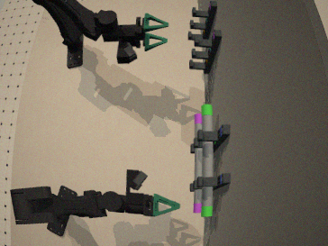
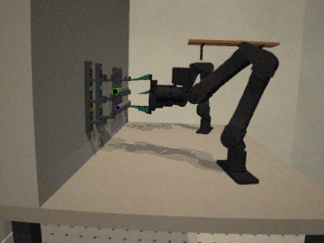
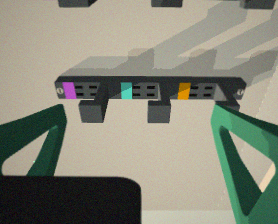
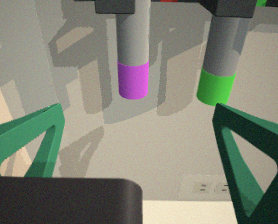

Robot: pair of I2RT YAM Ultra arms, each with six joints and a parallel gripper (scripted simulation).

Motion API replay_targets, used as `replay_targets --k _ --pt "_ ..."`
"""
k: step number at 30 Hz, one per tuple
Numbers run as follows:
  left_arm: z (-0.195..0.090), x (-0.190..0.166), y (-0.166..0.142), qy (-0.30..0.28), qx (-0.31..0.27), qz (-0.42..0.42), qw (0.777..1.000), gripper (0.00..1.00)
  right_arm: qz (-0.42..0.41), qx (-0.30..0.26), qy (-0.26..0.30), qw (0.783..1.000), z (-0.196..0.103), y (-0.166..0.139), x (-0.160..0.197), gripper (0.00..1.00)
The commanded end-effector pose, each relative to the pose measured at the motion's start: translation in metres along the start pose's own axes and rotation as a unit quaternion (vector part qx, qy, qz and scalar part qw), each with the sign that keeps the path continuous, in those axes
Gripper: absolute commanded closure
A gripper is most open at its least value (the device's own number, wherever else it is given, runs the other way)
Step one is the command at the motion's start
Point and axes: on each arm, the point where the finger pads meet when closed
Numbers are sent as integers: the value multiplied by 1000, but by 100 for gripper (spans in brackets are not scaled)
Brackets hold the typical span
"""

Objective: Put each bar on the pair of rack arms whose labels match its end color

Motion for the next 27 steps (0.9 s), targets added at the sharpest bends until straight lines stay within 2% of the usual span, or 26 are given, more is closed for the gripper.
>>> replay_targets --k 1,27 --pt "-1 -5 1 -3 -1 1 1000 0 5 -4 -16 1000 1 -4 -1 0" --pt "-1 -5 1 -3 -1 1 1000 0 5 -4 -16 1000 25 -9 -1 0"
Point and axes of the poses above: on each arm, the point where the finger pads meet when closed, its own z axis out along the fingers, its own x axis across the jaws, y = z × x, and after that the axes turned 14 degrees about -z, right-handed
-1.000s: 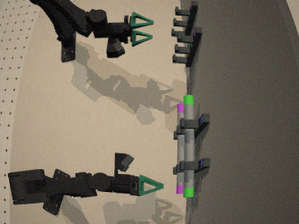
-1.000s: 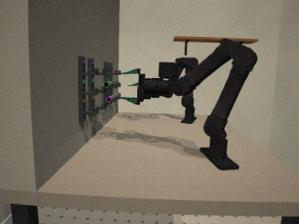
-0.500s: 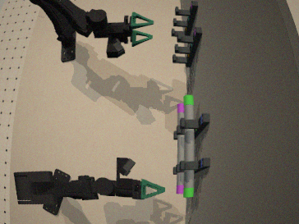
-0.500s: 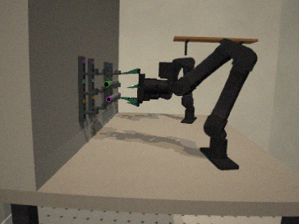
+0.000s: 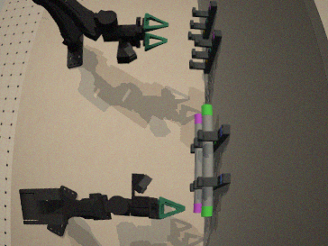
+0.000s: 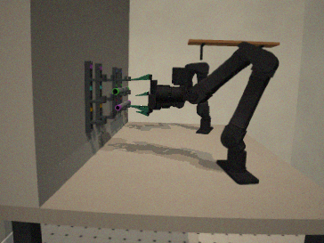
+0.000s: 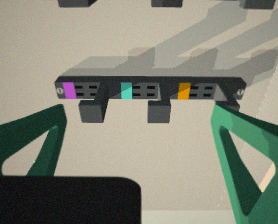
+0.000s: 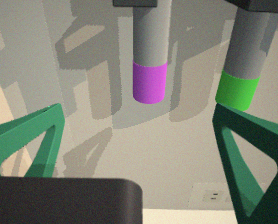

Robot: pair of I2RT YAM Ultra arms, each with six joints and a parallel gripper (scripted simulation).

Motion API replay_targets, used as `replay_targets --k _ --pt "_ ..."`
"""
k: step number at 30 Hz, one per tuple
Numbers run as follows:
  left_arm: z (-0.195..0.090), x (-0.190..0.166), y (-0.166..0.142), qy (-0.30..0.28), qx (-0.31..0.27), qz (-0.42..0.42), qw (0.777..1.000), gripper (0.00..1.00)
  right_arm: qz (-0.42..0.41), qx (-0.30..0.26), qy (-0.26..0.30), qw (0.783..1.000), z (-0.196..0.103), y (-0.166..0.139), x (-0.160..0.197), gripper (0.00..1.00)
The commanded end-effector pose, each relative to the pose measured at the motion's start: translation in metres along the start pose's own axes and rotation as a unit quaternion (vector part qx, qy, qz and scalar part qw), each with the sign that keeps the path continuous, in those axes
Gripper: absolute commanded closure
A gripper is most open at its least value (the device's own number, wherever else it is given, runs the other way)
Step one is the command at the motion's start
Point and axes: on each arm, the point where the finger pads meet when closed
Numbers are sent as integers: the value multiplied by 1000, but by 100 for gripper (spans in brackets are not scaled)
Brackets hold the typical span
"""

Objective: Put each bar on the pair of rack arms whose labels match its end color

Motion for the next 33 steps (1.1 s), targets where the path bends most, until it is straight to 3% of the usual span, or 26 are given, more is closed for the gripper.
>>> replay_targets --k 1,33 --pt "-1 -5 1 -3 -1 1 1000 0 5 5 -19 1000 10 -5 -15 0" --pt "-1 -5 1 -3 -1 1 1000 0 5 5 -19 1000 45 -6 -17 0"
Point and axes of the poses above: on each arm, the point where the finger pads meet when closed, its own z axis out along the fingers, its own x axis across the jaws, y = z × x, and after that the axes turned 14 degrees about -z, right-handed
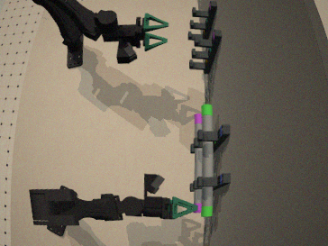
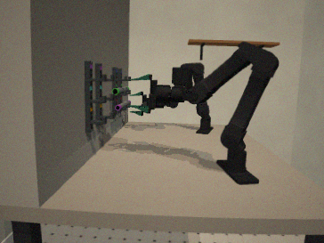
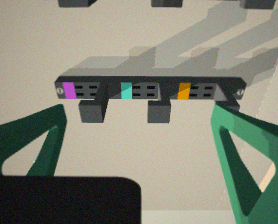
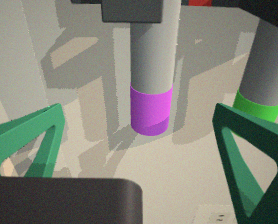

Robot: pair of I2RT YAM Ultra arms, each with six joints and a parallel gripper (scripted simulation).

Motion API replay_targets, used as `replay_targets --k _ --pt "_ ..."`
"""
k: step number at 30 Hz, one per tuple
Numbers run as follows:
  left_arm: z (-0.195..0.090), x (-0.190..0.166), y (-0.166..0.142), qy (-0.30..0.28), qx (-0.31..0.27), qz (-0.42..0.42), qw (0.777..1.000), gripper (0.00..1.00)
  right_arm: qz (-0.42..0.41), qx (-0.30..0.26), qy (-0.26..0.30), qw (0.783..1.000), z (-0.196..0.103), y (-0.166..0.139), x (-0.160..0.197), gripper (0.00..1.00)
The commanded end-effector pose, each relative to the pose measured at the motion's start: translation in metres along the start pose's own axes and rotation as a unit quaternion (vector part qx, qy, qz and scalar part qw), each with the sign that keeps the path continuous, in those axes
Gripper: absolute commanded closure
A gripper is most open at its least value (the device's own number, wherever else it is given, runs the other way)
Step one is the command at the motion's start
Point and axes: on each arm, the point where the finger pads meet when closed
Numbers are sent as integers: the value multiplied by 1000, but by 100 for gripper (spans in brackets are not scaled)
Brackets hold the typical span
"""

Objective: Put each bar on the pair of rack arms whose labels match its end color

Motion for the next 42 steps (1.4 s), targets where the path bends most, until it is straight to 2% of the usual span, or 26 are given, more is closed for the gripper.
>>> replay_targets --k 1,12,42 --pt "-1 -5 1 -3 -1 1 1000 0 5 6 -21 1000 10 -6 -16 0" --pt "-1 -5 1 -3 -1 1 1000 0 5 6 -21 1000 23 -8 -22 0" --pt "-1 -5 1 -3 -1 1 1000 0 5 6 -21 1000 31 -10 -20 0"
Point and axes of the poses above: on each arm, the point where the finger pads meet when closed, its own z axis out along the fingers, its own x axis across the jaws, y = z × x, and after that the axes turned 14 degrees about -z, right-handed
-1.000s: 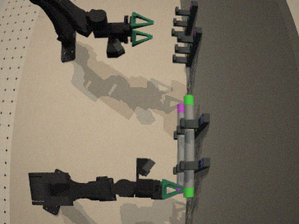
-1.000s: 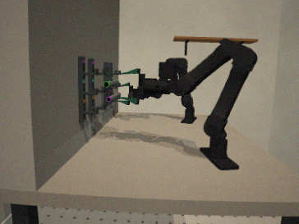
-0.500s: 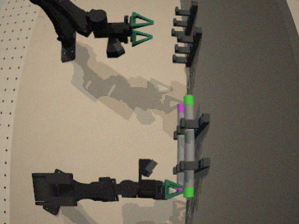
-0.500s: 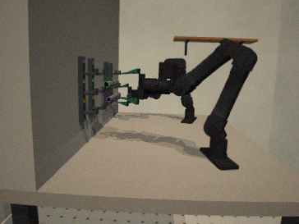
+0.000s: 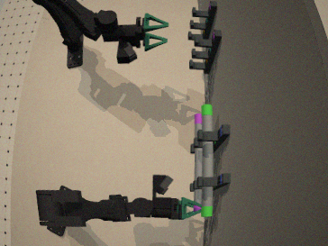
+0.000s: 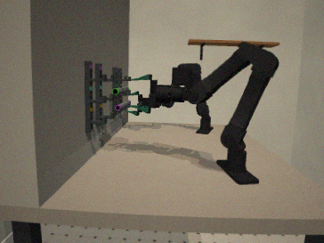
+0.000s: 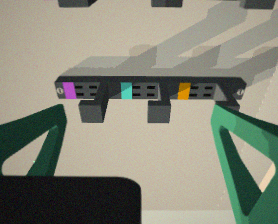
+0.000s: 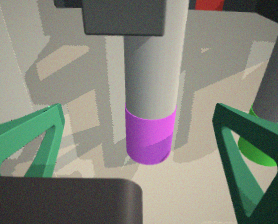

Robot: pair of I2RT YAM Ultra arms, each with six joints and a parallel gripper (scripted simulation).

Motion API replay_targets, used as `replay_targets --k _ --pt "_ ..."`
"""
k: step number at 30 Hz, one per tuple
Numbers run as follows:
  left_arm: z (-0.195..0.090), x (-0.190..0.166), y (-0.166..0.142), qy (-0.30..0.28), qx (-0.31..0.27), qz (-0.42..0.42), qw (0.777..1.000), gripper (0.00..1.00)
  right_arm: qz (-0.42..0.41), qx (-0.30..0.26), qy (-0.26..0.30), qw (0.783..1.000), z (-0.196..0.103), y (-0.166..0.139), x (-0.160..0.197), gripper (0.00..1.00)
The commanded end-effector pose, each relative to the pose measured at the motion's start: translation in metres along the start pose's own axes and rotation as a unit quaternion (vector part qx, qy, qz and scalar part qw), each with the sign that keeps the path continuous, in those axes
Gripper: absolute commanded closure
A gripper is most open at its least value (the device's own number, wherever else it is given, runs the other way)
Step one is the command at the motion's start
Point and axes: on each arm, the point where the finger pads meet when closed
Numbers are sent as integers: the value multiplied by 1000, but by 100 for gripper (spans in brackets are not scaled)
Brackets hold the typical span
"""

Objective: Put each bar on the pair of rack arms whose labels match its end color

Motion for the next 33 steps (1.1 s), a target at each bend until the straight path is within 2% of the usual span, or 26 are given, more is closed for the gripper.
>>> replay_targets --k 1,33 --pt "-1 -5 1 -3 -1 1 1000 0 5 6 -21 1000 6 -8 -20 0" --pt "-1 -5 1 -3 -1 1 1000 0 5 6 -21 1000 5 -10 -27 0"
Point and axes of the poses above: on each arm, the point where the finger pads meet when closed, its own z axis out along the fingers, its own x axis across the jaws, y = z × x, and after that the axes turned 14 degrees about -z, right-handed
